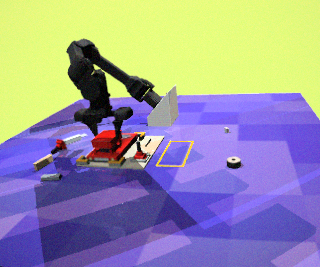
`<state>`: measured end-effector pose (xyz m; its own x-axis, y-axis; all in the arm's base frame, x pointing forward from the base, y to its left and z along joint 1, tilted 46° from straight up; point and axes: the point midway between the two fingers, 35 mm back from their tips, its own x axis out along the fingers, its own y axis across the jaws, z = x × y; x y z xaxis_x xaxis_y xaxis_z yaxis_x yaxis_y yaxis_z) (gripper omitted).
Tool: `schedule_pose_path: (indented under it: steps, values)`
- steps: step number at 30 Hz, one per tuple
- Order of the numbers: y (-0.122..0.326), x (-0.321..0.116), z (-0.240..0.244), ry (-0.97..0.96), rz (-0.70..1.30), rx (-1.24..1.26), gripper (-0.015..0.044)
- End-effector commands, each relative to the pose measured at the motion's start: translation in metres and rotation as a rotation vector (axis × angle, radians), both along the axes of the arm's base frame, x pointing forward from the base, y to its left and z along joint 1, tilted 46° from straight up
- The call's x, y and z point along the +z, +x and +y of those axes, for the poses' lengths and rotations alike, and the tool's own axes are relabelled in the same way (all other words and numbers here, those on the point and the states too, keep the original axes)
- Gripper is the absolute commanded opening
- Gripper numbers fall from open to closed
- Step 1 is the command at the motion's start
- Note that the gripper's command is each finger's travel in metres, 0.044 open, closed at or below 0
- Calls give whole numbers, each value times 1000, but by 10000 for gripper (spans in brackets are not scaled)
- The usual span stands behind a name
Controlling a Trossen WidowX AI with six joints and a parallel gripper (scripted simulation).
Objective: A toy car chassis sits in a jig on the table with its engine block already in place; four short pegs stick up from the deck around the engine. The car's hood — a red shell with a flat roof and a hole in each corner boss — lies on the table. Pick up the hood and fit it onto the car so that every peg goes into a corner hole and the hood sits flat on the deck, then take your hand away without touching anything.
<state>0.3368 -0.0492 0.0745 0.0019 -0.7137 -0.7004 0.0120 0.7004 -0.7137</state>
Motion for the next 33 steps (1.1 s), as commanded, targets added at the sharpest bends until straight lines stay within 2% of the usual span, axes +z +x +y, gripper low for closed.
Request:
schedule_pose_path:
  steps: [1,33]
  values:
    - [0,0,-1,-5,2,3,0]
    - [0,-9,-10,-6,2,3,0]
